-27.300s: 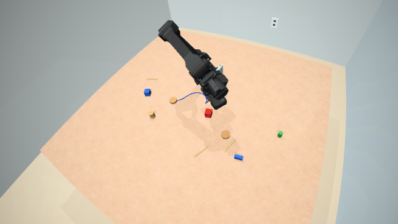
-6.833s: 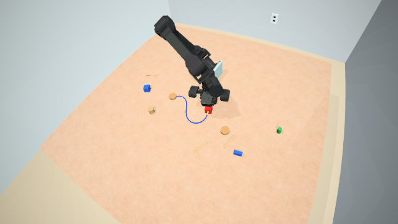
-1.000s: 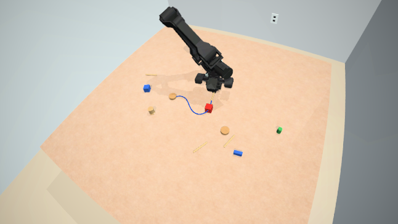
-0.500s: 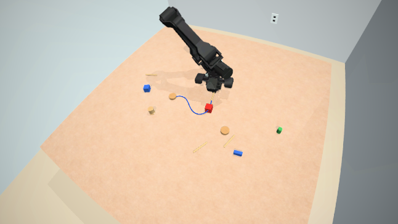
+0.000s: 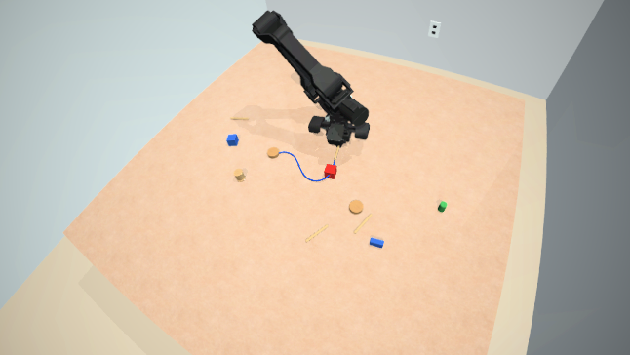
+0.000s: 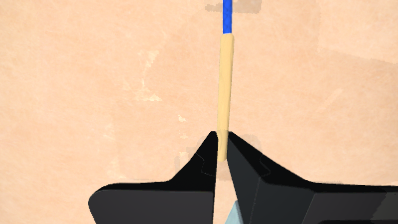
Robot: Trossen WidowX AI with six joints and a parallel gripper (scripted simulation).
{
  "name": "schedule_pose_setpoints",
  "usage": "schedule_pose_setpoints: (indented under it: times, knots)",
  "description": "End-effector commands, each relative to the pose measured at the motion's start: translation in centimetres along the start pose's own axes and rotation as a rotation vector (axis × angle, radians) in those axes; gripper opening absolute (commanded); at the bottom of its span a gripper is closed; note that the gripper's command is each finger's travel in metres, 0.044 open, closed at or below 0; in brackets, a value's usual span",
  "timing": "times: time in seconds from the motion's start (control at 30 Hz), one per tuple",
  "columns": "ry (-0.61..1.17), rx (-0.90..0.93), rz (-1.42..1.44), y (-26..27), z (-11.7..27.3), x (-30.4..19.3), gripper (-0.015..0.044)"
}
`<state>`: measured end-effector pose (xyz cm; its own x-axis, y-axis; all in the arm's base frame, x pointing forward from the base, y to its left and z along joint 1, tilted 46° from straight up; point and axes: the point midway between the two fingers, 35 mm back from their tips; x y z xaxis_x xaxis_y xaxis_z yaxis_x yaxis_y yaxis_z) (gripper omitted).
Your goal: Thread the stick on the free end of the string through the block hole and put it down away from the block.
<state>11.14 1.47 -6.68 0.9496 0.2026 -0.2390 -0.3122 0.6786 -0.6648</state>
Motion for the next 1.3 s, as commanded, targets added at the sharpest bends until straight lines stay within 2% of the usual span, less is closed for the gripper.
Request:
schedule_pose_setpoints:
  times: [0.0, 0.3, 0.57, 0.73, 0.93, 1.2, 1.27]
  knots:
    - [0.005, 0.009, -0.004, 0.1, -0.3, -0.2, 0.0]
    - [0.005, 0.009, -0.004, 0.1, -0.3, -0.2, 0.0]
    - [-0.001, -0.002, 0.002, 0.0, 1.0, 0.3, 0.021]
    - [-0.002, -0.025, 0.011, -0.6, 7.8, 0.7, 0.021]
    - [-0.002, -0.026, 0.011, -0.6, 8.1, 0.6, 0.021]
    - [-0.006, -0.031, 0.016, -0.6, 8.2, 0.8, 0.042]
    - [-0.005, -0.03, 0.016, -0.7, 9.9, 0.9, 0.044]
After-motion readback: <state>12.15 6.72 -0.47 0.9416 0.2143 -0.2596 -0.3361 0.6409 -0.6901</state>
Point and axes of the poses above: the point midway between the two fingers, 35 mm back from their tips, its own z axis back along the fingers, its own y axis across the jaws, x = y × z, and after that the axes turned 10 degrees about z, right-handed
